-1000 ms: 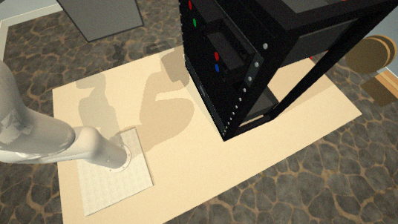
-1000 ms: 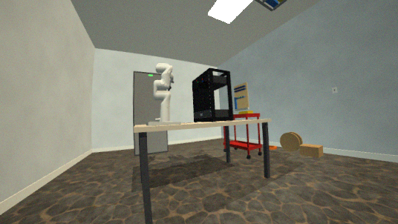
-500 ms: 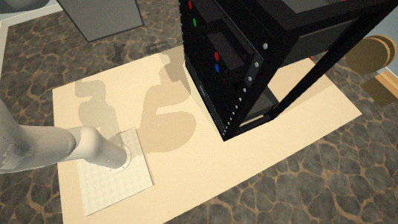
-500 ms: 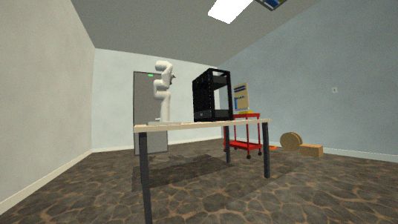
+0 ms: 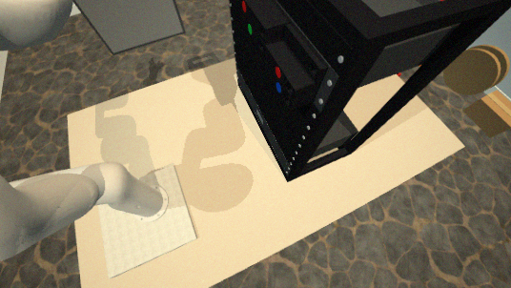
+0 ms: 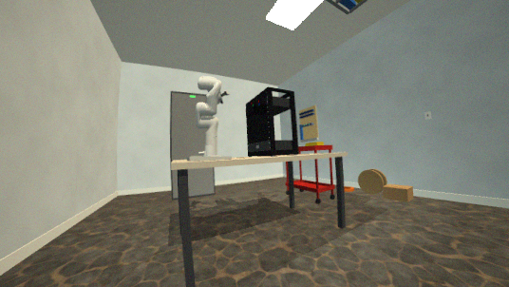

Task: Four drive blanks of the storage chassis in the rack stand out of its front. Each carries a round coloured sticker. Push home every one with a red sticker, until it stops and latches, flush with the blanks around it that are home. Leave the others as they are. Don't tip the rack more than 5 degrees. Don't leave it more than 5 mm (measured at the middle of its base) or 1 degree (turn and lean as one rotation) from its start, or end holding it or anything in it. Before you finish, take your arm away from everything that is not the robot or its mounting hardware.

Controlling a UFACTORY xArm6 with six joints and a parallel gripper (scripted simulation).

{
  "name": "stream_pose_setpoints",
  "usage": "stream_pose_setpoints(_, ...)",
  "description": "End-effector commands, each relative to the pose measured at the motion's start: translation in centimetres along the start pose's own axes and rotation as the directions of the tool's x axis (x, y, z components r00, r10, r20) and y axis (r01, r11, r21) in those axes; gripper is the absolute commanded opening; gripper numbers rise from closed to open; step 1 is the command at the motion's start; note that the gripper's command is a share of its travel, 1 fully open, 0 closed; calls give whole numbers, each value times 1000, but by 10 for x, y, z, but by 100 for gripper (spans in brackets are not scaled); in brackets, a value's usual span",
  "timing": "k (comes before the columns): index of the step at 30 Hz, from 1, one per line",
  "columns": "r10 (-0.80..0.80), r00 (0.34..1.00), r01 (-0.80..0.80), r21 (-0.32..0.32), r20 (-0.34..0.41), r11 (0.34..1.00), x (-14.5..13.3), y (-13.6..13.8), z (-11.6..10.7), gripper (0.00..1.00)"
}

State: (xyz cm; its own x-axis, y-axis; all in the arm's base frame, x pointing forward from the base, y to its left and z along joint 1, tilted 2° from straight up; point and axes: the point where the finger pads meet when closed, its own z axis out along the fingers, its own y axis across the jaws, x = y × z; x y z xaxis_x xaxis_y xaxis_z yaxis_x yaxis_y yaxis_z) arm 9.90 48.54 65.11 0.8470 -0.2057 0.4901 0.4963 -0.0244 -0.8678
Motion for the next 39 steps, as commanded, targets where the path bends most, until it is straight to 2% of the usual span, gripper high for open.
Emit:
stream_pose_setpoints(1,61,989,-57,30,-138,998,33,4,-36,100)
stream_pose_setpoints(2,61,989,-57,30,-138,998,33,4,-36,100)
stream_pose_setpoints(6,114,960,-105,46,-255,993,60,16,-70,100)
stream_pose_setpoints(7,114,960,-105,46,-255,993,60,16,-70,100)
stream_pose_setpoints(11,159,917,-149,55,-366,987,83,33,-105,100)
stream_pose_setpoints(13,159,917,-149,55,-366,987,83,33,-105,100)
stream_pose_setpoints(18,201,848,-199,57,-491,978,107,58,-150,100)
stream_pose_setpoints(19,201,848,-199,57,-491,978,107,58,-150,100)
stream_pose_setpoints(28,232,702,-279,40,-673,959,132,109,-227,100)
stream_pose_setpoints(30,232,702,-279,40,-673,959,132,109,-227,100)
stream_pose_setpoints(39,216,563,-345,10,-797,938,140,155,-292,100)
